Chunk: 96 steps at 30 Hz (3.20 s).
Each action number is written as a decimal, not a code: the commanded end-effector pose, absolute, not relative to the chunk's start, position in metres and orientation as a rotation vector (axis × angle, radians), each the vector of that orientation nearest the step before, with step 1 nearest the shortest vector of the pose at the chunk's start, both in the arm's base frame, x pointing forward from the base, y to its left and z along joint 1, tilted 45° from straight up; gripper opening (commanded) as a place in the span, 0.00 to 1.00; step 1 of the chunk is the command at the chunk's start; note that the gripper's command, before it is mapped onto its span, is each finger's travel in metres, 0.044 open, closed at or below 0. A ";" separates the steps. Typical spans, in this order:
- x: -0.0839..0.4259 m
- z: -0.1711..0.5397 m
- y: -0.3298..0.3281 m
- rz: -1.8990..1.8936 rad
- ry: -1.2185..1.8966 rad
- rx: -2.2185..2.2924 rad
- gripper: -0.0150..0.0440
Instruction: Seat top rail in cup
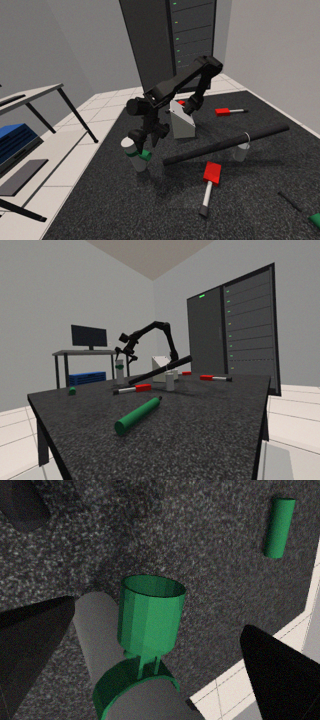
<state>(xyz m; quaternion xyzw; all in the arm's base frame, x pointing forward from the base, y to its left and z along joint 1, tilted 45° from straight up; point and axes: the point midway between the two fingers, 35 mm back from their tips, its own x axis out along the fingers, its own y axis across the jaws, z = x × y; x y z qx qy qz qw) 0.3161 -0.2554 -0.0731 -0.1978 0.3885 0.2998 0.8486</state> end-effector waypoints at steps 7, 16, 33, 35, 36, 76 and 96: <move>0.323 -0.087 -0.248 0.635 0.825 -0.409 1.00; 0.331 -0.099 -0.243 0.634 0.824 -0.409 1.00; 0.345 -0.120 -0.231 0.634 0.822 -0.409 1.00; 0.346 -0.121 -0.230 0.634 0.821 -0.409 1.00; 0.346 -0.122 -0.230 0.634 0.821 -0.409 0.96; 0.327 -0.117 -0.223 0.733 0.660 -0.542 0.25; 0.314 -0.116 -0.219 0.796 0.546 -0.632 0.25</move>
